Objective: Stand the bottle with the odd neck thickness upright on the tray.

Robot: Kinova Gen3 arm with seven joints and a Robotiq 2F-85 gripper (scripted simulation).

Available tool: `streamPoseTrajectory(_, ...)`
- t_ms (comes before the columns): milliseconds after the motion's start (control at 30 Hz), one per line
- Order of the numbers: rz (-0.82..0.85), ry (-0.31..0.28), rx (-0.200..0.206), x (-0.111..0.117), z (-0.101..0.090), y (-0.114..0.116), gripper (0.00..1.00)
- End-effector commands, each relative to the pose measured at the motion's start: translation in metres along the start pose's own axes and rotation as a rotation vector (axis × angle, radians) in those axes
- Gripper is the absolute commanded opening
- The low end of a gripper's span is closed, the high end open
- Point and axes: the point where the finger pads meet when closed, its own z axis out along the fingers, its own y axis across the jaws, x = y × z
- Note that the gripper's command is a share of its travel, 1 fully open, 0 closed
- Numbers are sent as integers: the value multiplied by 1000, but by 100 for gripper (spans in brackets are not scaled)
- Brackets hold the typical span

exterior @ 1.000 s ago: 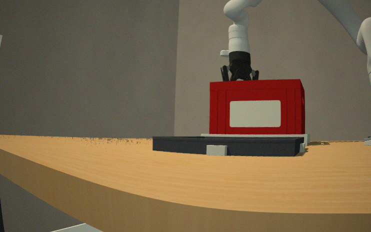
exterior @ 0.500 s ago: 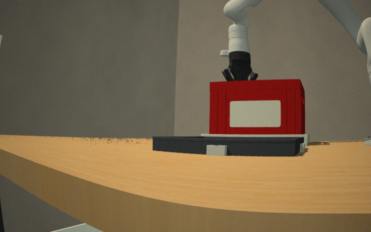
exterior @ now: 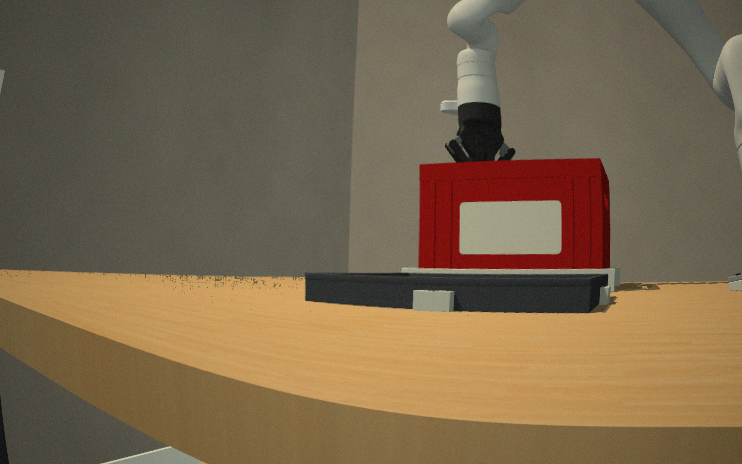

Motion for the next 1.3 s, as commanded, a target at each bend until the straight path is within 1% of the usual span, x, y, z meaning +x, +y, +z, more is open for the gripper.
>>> streamPoseTrajectory(0,0,1,1,0,-1,0,0)
streamPoseTrajectory(1167,0,1,1,0,-1,0,0)
streamPoseTrajectory(1200,0,1,1,0,-1,0,64)
streamPoseTrajectory(1267,0,1,1,0,-1,0,64)
